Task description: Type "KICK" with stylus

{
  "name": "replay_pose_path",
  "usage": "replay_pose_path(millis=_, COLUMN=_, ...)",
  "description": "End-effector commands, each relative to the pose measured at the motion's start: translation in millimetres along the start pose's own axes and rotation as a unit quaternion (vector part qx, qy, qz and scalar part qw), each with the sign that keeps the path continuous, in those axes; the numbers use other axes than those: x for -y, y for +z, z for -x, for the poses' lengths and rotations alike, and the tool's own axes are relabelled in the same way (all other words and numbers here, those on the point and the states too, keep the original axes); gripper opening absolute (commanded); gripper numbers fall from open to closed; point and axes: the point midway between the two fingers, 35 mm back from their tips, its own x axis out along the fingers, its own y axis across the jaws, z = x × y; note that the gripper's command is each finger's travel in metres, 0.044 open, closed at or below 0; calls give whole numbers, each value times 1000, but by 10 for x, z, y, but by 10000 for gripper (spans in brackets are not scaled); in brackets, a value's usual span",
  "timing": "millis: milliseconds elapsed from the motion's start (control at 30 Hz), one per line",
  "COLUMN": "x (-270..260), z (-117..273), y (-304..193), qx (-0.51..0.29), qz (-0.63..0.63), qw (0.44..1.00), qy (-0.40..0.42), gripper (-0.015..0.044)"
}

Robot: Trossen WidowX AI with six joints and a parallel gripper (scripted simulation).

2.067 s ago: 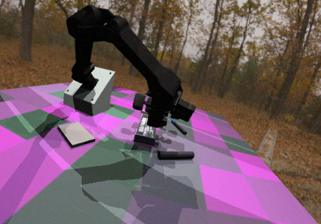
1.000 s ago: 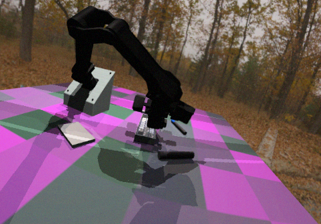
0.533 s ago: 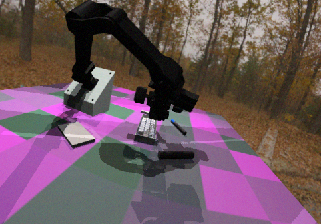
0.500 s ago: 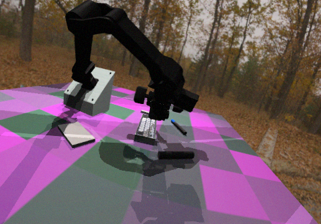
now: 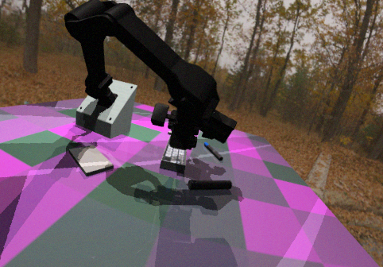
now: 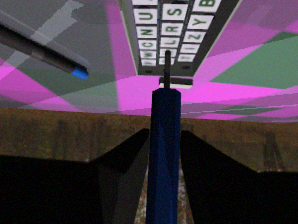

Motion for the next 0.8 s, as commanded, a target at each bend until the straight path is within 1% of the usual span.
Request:
replay_pose_path(millis=0, x=37, z=169, y=44, qx=2, qz=5, qw=1000, qy=5, gripper=0)
replay_pose_path(millis=133, x=37, z=163, y=54, qx=2, qz=5, qw=1000, qy=5, gripper=0)
replay_pose_path(millis=333, x=44, z=61, y=218, qx=3, qz=5, qw=1000, qy=5, gripper=0)
replay_pose_path(millis=767, x=44, z=61, y=218, qx=3, qz=5, qw=1000, qy=5, gripper=0)
